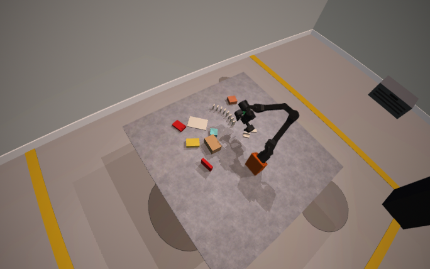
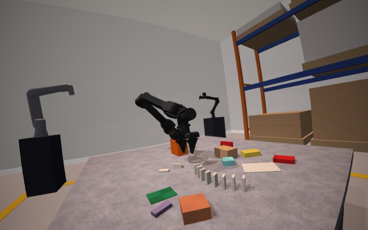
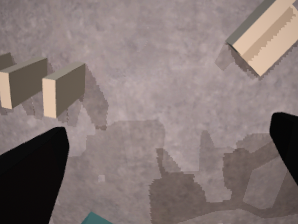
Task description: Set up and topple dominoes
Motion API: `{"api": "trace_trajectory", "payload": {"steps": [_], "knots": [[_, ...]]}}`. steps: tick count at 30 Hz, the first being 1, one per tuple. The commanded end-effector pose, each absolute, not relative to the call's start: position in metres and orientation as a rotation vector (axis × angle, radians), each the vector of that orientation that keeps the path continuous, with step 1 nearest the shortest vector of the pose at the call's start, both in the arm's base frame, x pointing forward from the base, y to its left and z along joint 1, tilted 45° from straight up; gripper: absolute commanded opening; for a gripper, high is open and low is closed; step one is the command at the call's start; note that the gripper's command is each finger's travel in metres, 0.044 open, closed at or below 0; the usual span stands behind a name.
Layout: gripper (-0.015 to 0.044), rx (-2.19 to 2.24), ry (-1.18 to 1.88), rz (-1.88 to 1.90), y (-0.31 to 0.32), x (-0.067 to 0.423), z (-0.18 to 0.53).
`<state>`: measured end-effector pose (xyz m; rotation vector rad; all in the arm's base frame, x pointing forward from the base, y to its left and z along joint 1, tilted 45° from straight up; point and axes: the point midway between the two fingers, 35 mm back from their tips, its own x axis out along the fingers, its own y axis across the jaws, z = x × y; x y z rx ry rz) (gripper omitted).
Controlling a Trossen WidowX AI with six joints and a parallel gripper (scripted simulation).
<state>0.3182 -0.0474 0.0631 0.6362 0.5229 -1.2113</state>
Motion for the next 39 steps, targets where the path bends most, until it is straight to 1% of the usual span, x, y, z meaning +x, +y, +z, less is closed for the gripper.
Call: {"api": "trace_trajectory", "payload": {"steps": [1,5,7,12,19,38,39], "knots": [[0.0440,0.819,0.408,-1.356,-0.097,0.304,0.103],[0.0440,1.002,0.252,-1.501,-0.147,0.272,0.147],[0.0440,1.033,0.222,-1.525,-0.155,0.265,0.154],[0.0440,1.033,0.223,-1.525,-0.158,0.263,0.148],[0.0440,1.030,0.220,-1.525,-0.198,0.269,0.108],[0.0440,1.028,0.219,-1.525,-0.210,0.267,0.096],[0.0414,1.028,0.219,-1.525,-0.210,0.267,0.096]]}}
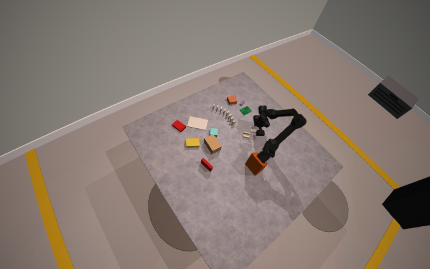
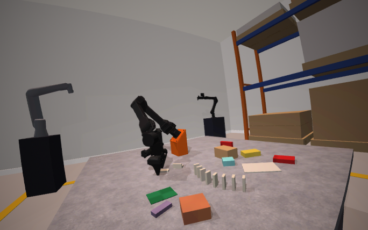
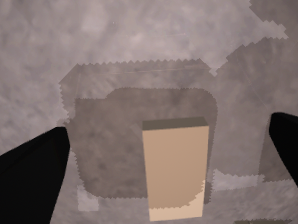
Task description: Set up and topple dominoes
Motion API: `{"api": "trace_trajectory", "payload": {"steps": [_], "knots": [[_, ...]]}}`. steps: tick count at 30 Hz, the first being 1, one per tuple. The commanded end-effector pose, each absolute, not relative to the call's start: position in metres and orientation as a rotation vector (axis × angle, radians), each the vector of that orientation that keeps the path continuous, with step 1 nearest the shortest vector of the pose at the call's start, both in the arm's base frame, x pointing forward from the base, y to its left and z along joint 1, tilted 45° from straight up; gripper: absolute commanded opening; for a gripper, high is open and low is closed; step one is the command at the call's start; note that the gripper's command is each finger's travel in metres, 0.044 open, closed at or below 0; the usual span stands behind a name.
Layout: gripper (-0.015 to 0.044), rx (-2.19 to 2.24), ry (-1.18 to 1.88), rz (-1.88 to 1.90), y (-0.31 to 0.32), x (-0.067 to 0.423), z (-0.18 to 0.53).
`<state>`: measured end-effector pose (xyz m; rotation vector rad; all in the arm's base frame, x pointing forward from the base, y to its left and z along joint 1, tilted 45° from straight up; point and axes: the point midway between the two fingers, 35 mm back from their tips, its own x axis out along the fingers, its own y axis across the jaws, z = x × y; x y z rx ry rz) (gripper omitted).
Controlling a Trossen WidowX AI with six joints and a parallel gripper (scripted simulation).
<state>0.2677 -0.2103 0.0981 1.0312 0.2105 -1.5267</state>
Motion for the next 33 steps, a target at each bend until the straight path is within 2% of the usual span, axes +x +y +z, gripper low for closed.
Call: {"api": "trace_trajectory", "payload": {"steps": [1,12,22,33], "knots": [[0.0387,1.028,0.219,-1.525,-0.210,0.267,0.096],[0.0107,1.028,0.219,-1.525,-0.210,0.267,0.096],[0.0107,1.028,0.219,-1.525,-0.208,0.267,0.098],[0.0107,1.034,0.226,-1.525,-0.106,0.261,0.204]]}}
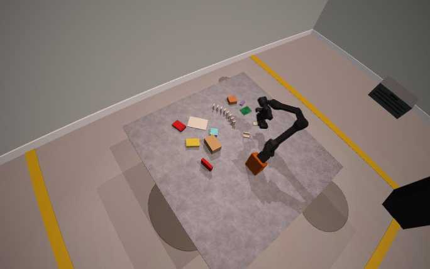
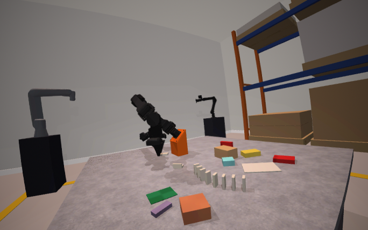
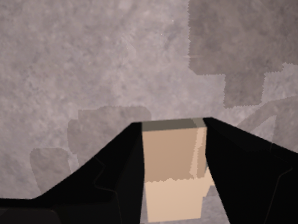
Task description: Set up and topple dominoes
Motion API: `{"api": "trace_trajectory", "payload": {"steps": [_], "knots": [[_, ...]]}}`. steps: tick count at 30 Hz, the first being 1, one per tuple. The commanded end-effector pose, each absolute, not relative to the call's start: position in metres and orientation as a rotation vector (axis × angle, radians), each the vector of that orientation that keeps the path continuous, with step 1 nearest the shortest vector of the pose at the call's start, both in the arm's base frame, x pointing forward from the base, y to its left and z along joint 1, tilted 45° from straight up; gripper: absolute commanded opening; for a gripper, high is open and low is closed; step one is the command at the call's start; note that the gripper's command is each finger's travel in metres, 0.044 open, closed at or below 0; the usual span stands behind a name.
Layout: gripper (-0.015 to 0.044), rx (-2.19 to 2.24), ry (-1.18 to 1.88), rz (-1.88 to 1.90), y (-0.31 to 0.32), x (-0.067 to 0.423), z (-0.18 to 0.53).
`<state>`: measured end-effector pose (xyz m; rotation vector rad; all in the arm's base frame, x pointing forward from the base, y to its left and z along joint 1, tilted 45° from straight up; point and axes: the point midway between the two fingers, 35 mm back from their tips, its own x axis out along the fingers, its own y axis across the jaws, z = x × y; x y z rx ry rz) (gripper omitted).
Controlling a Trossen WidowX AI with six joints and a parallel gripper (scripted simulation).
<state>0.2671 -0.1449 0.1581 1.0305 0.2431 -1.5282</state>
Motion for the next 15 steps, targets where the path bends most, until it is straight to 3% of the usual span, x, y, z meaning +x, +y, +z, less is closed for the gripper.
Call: {"api": "trace_trajectory", "payload": {"steps": [1,9,15], "knots": [[0.0107,1.035,0.226,-1.526,-0.1010,0.2612,0.2092],[0.0107,1.022,0.239,-1.521,-0.0992,0.2612,0.2112],[0.0107,0.607,0.598,-1.358,-0.1009,0.2680,0.2146]]}}
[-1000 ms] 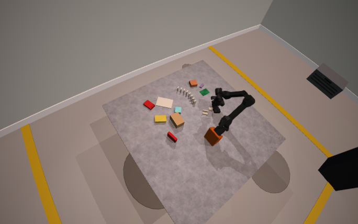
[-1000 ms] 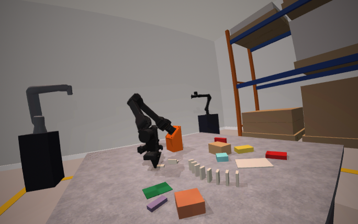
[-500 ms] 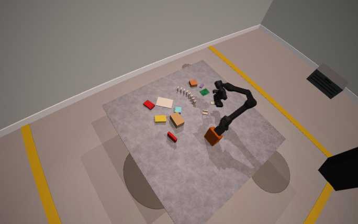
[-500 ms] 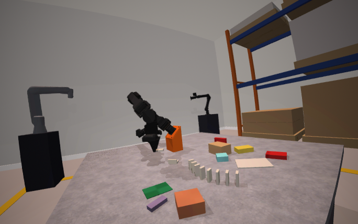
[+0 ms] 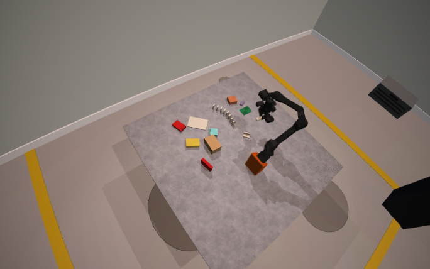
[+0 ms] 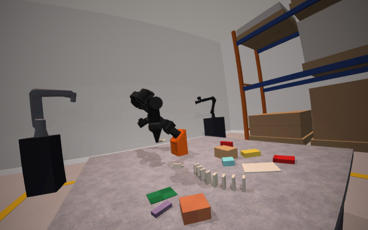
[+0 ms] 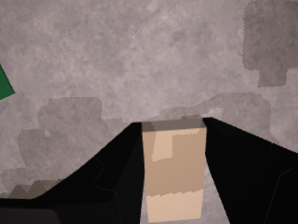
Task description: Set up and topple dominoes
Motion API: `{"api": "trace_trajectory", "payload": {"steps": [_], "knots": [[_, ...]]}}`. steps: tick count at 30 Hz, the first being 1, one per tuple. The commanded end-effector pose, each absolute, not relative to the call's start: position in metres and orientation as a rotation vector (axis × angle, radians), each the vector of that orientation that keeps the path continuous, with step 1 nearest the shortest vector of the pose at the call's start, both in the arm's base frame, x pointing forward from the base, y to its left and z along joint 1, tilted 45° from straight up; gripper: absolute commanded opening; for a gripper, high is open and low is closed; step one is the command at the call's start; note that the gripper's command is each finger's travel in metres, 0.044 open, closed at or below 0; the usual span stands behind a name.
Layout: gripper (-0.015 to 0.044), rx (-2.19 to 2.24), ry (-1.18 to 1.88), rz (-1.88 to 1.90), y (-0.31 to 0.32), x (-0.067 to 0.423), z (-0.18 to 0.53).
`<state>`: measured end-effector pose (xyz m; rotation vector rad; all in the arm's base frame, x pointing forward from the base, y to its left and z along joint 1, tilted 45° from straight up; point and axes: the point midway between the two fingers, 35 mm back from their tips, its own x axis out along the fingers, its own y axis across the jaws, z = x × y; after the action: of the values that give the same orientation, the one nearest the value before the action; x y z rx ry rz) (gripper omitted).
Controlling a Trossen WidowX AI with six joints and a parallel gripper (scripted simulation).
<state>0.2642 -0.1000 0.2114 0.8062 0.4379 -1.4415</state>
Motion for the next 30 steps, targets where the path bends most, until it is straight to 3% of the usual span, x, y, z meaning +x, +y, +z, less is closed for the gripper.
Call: {"api": "trace_trajectory", "payload": {"steps": [1,15,22,30], "knots": [[0.0107,0.528,0.660,-1.320,-0.101,0.269,0.215],[0.0107,-0.584,1.348,-0.611,-0.106,0.287,0.223],[0.0107,-0.926,1.488,-0.321,-0.108,0.292,0.226],[0.0107,-0.935,1.491,-0.313,-0.108,0.292,0.226]]}}
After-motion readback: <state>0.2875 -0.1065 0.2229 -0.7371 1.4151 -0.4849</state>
